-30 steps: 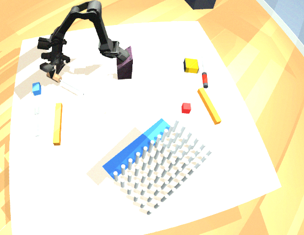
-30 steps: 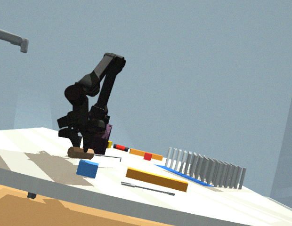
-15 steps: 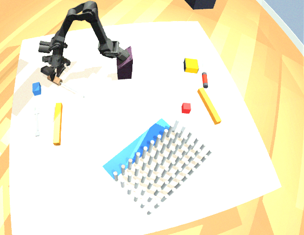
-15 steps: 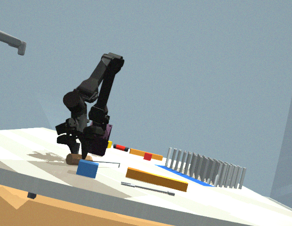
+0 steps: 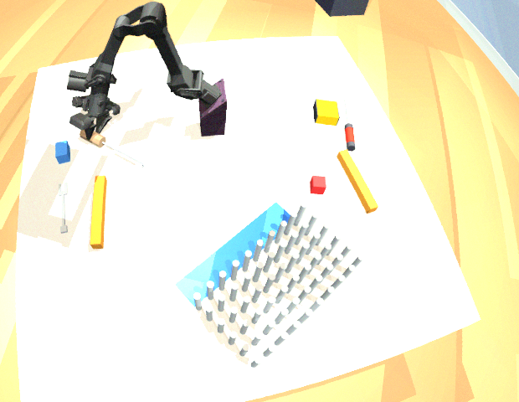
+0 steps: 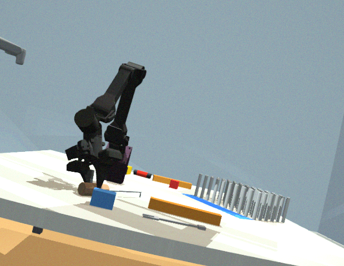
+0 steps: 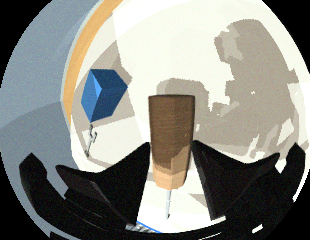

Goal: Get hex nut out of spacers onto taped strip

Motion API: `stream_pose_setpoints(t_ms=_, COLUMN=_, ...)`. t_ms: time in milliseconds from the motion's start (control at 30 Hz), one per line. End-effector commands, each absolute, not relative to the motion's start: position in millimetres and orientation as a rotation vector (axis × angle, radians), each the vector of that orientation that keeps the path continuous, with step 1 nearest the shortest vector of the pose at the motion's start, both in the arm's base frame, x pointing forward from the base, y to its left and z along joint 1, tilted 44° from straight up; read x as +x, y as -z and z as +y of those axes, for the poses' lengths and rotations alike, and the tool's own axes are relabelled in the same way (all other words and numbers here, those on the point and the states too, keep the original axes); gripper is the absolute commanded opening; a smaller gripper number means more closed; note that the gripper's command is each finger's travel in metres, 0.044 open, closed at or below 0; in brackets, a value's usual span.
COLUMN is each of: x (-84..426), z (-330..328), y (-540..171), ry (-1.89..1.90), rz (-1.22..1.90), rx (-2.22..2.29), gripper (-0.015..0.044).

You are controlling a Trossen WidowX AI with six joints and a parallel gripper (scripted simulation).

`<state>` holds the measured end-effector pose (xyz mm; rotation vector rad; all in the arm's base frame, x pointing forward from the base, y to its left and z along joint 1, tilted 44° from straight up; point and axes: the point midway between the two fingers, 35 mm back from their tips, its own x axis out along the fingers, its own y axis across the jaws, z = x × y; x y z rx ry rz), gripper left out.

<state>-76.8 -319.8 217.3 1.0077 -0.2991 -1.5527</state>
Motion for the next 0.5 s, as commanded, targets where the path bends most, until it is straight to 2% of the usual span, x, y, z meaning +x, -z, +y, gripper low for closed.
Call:
stream_pose_setpoints(t_ms=0, x=-78.4, z=-320.1, y=-211.3, ry=1.555, rz=-0.298, rx=1.010, gripper=0.0000)
stream_pose_setpoints(t_ms=467, x=-78.4, z=-320.2, y=-211.1, ry=1.529, rz=-0.313, rx=0.989, gripper=0.0000)
